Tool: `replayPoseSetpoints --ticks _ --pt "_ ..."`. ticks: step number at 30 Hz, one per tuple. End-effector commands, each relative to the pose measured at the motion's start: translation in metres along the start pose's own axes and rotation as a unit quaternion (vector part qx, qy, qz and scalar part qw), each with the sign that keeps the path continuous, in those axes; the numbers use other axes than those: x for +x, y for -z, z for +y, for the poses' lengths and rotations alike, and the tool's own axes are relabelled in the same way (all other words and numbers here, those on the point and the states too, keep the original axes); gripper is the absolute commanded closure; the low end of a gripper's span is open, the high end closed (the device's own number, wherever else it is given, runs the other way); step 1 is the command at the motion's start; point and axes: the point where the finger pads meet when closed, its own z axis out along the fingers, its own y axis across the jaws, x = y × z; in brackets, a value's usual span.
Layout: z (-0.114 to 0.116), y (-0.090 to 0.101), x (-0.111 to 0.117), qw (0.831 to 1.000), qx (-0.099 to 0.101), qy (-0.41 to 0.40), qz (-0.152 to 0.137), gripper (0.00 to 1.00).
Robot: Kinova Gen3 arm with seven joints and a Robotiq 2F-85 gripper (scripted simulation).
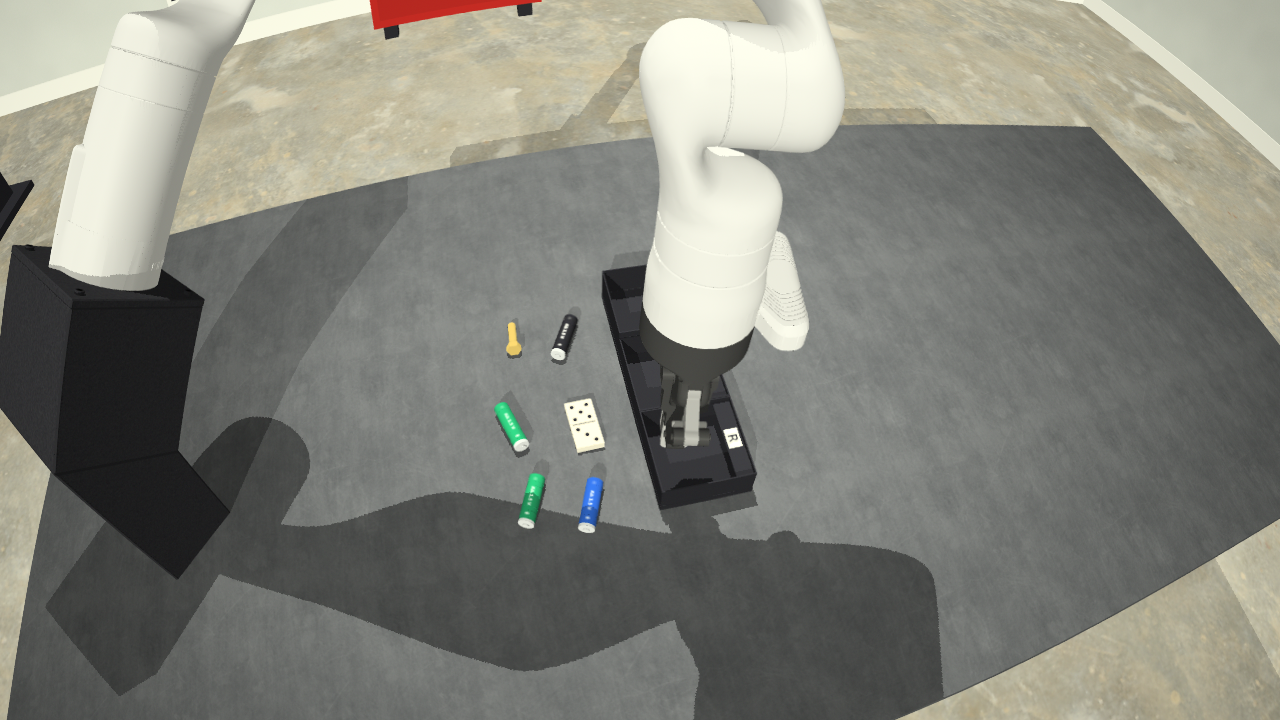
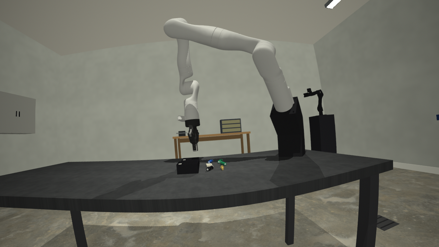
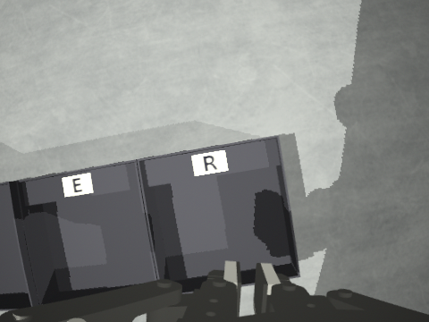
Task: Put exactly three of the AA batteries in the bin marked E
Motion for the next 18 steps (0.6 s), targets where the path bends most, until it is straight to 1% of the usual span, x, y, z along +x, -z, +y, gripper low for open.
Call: replayPoseSetpoints --ticks 1,18 --pt "0.0054 0.0021 0.0009 0.997 -0.005 0.076 0.018 0.91" --pt "0.0058 0.0022 0.0019 0.996 -0.006 0.083 0.021 0.91"
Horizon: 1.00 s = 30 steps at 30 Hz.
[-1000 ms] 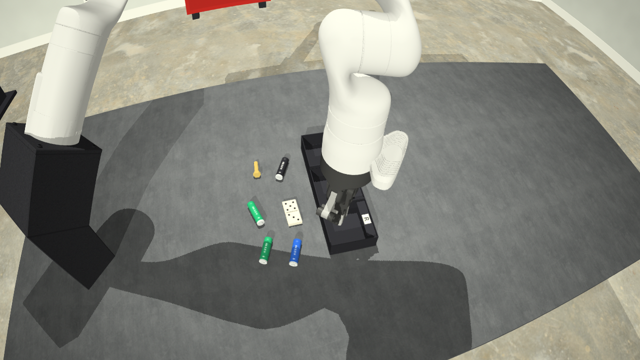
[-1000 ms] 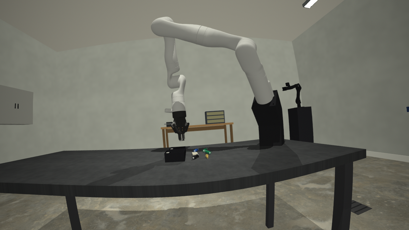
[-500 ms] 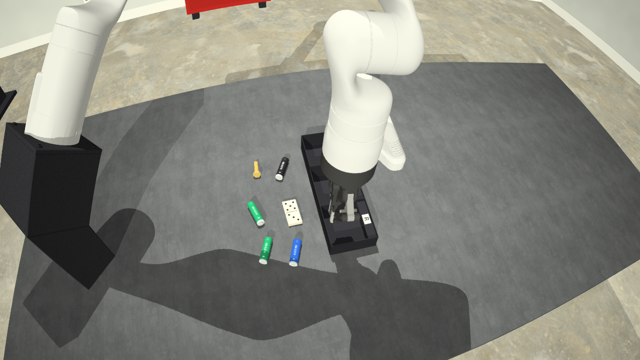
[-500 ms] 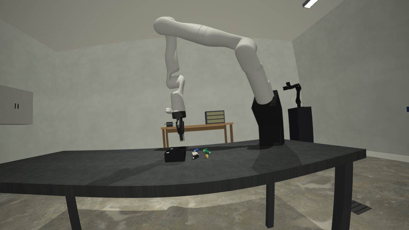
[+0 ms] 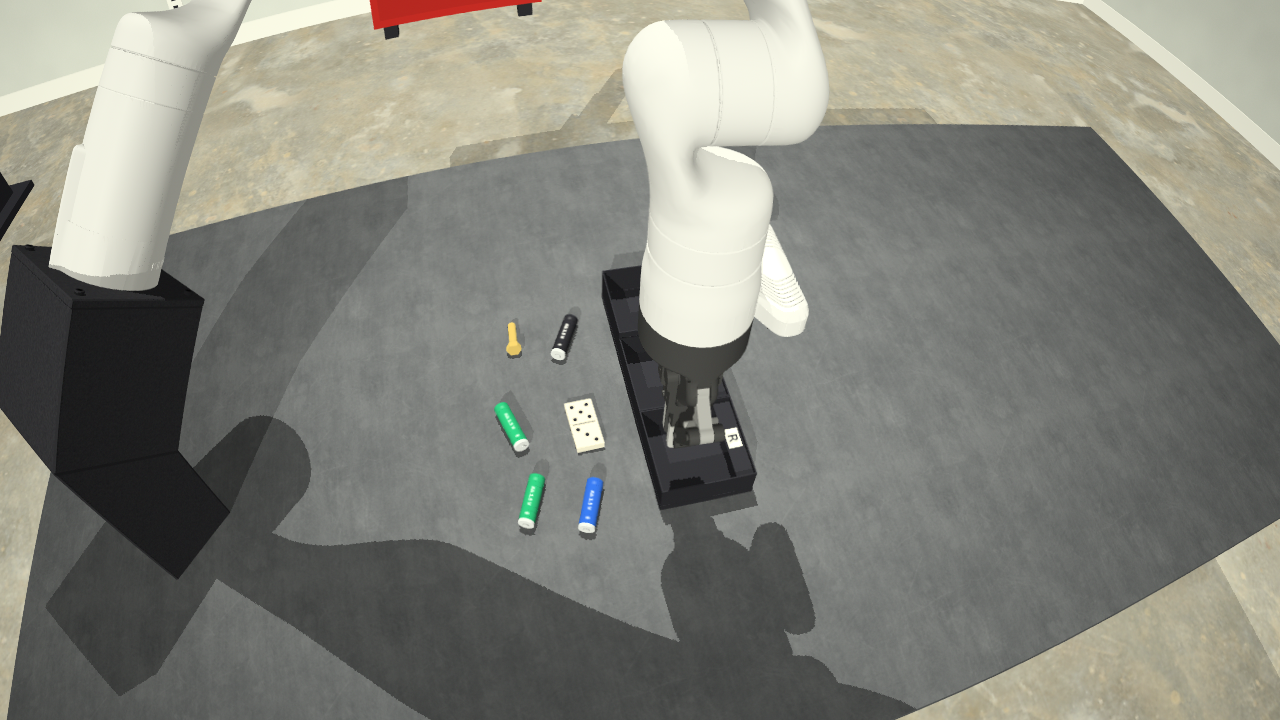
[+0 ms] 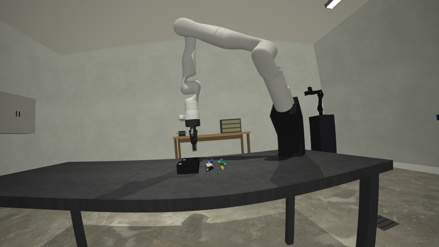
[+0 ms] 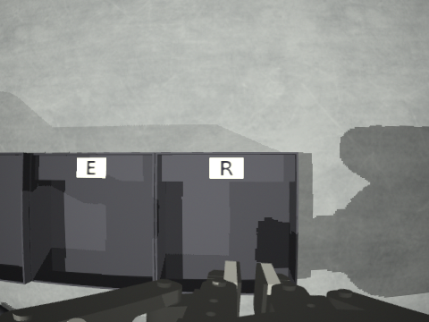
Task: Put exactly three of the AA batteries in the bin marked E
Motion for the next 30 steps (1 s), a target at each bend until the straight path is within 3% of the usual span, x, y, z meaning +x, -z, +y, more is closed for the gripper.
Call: replayPoseSetpoints --ticks 1,7,30 --pt "0.006 0.002 -0.002 1.000 -0.004 0.001 0.002 0.91" --pt "0.007 0.003 -0.002 1.000 -0.005 0.001 0.002 0.91" --pt "0.007 -0.051 0.001 1.000 -0.005 0.003 0.004 0.91"
